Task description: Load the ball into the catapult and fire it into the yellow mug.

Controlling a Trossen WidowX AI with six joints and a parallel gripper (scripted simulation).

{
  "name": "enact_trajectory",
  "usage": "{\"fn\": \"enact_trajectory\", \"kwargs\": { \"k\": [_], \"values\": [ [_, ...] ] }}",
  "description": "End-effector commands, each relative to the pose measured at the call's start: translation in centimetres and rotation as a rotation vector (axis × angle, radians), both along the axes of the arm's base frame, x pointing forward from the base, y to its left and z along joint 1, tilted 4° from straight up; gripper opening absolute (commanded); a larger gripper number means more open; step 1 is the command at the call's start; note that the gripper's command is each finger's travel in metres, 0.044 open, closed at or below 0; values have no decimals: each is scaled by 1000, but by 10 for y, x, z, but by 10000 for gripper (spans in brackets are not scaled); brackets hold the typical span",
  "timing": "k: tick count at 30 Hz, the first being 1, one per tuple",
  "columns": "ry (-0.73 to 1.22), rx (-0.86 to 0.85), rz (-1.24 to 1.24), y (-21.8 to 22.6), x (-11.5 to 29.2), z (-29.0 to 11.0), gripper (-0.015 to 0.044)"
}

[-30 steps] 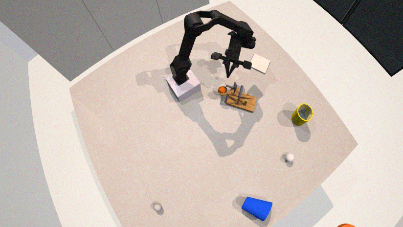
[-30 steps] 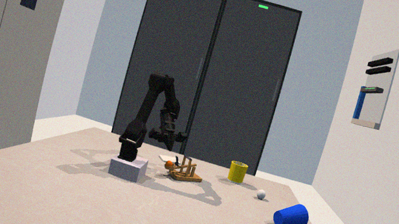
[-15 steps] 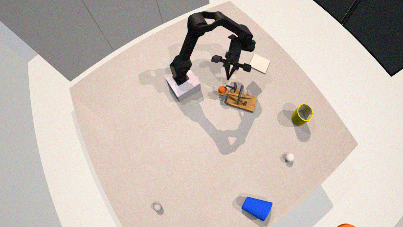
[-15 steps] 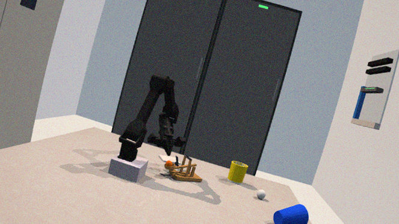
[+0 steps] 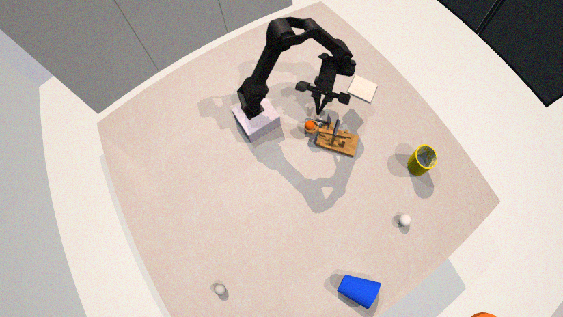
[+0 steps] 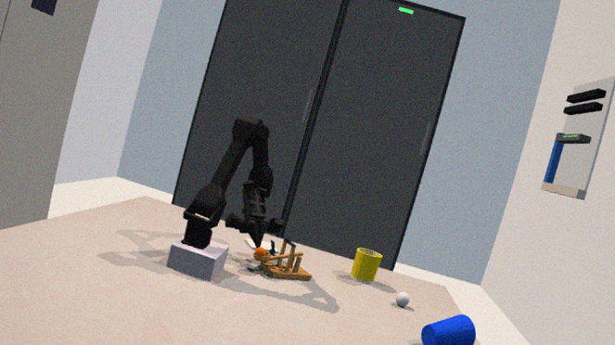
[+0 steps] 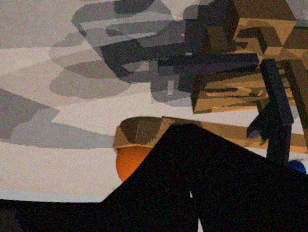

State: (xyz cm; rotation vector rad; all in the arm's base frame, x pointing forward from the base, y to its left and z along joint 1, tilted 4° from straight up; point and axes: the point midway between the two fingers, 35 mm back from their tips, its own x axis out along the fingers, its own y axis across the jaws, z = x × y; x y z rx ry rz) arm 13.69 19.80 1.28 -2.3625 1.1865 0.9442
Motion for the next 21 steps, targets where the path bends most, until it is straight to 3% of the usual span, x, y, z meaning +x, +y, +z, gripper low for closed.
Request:
{"fn": "enact_trajectory", "kwargs": {
  "k": [1, 21],
  "values": [
    [3, -15, 4, -3, 0, -9, 0],
    [3, -16, 4, -9, -2, -53, 0]
  ]
}}
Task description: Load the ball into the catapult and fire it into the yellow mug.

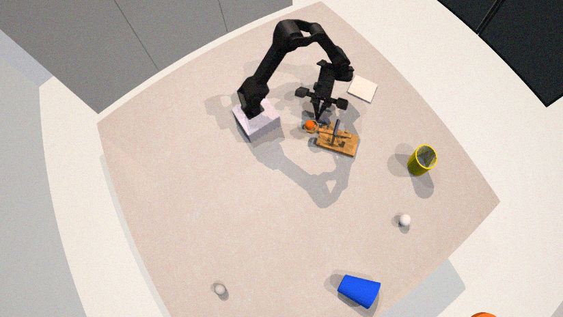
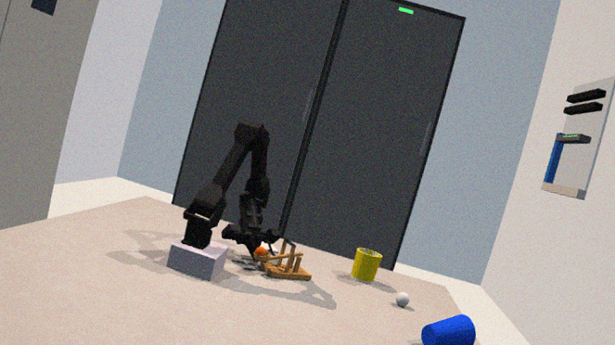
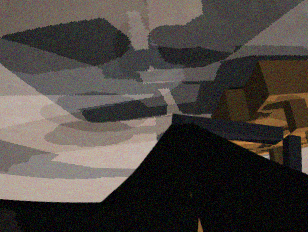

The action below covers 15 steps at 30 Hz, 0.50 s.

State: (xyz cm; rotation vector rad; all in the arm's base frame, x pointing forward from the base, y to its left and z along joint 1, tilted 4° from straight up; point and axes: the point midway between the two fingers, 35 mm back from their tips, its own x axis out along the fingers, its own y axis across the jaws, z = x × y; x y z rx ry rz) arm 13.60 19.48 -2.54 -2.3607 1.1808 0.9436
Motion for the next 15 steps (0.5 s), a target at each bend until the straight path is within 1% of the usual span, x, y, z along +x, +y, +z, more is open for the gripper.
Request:
{"fn": "enact_trajectory", "kwargs": {
  "k": [1, 4, 5, 7, 11, 13, 15],
  "values": [
    [5, -20, 2, -5, -2, -15, 0],
    [6, -20, 4, -4, -2, -13, 0],
    [8, -20, 8, 1, -3, -6, 0],
    [15, -22, 26, 18, -10, 18, 0],
    [30, -29, 63, 45, -30, 80, 0],
    [34, -32, 74, 49, -36, 101, 0],
    [35, -32, 77, 50, -38, 106, 0]
  ]
}}
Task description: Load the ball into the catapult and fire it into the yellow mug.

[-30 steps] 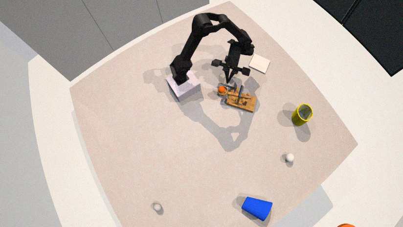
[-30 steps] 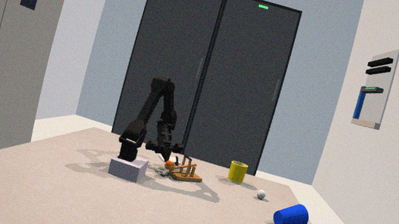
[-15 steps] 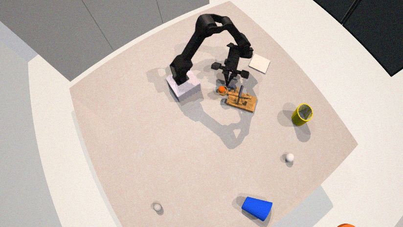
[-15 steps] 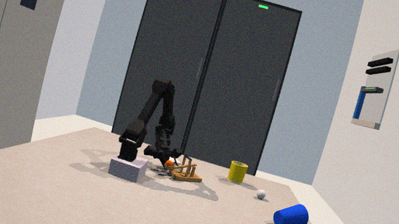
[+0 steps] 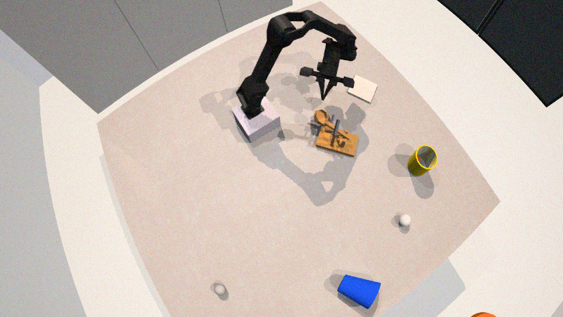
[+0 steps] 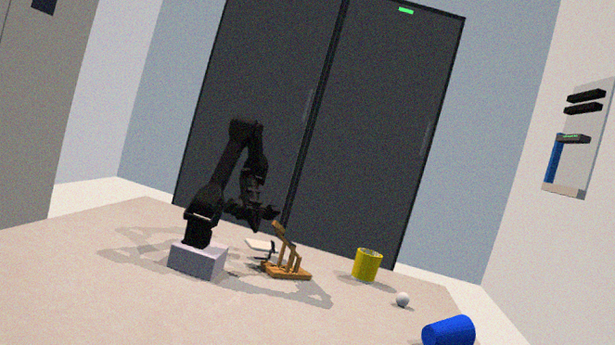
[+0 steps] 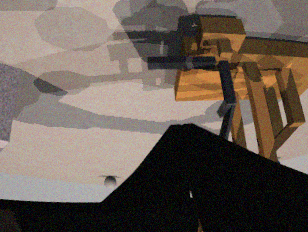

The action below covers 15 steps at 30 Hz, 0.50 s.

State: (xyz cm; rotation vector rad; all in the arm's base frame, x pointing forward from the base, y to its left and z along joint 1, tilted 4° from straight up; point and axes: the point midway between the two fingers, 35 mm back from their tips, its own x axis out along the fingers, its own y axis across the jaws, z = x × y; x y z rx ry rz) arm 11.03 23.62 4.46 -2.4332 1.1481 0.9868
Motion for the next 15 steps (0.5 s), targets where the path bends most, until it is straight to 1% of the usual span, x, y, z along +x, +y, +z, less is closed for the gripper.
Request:
{"fn": "enact_trajectory", "kwargs": {
  "k": [1, 3, 4, 8, 15],
  "values": [
    [8, 3, 13, 9, -12, 35, 0],
    [8, 3, 13, 9, -12, 35, 0],
    [3, 13, 15, 8, -8, 24, 26],
    [3, 60, -29, 14, -3, 23, 131],
    [-4, 229, -182, 34, 17, 23, 315]
  ]
}}
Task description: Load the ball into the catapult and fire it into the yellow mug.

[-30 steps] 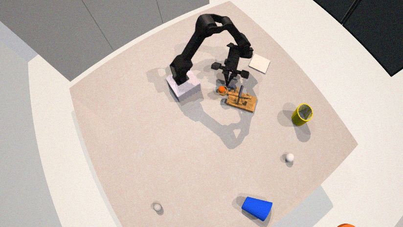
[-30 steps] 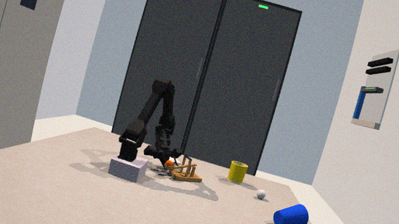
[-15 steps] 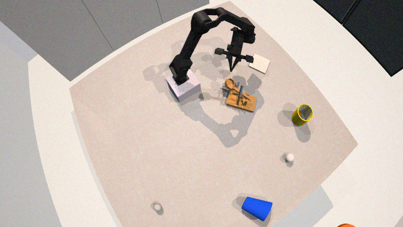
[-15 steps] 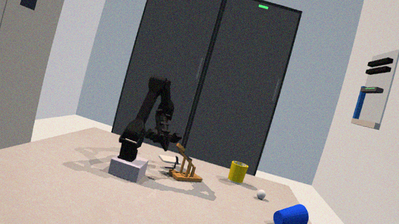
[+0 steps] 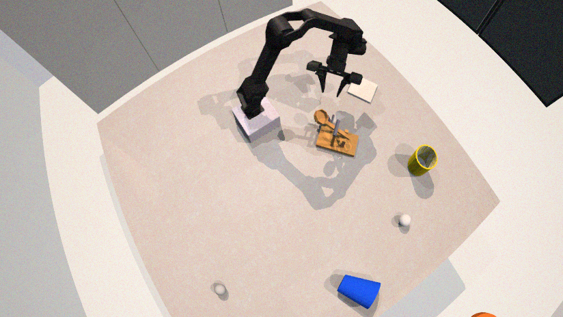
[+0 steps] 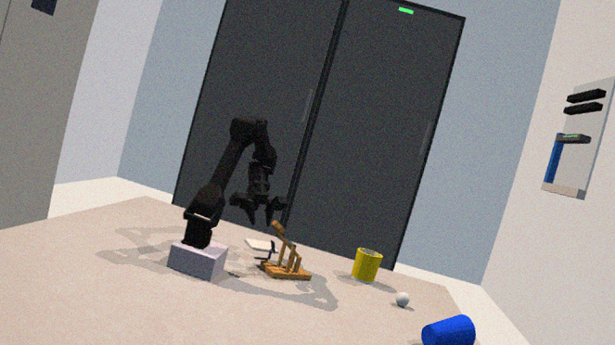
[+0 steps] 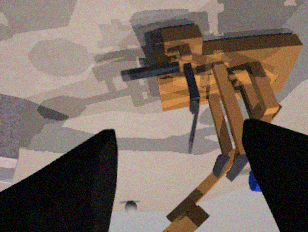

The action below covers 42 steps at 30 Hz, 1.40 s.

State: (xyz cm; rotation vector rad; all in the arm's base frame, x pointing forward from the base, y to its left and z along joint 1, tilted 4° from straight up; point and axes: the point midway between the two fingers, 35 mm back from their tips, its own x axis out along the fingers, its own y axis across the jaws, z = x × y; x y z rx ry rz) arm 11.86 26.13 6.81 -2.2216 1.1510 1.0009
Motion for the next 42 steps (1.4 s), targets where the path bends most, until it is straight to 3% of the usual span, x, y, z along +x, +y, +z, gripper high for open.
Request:
{"fn": "enact_trajectory", "kwargs": {
  "k": [1, 5, 24, 42],
  "values": [
    [-4, 100, -91, 13, 12, 0, 341],
    [-9, 204, -184, 26, 26, 2, 440],
    [-55, 704, -602, 78, 118, 36, 440],
    [-132, 1190, -932, 91, 230, 108, 440]
  ]
}}
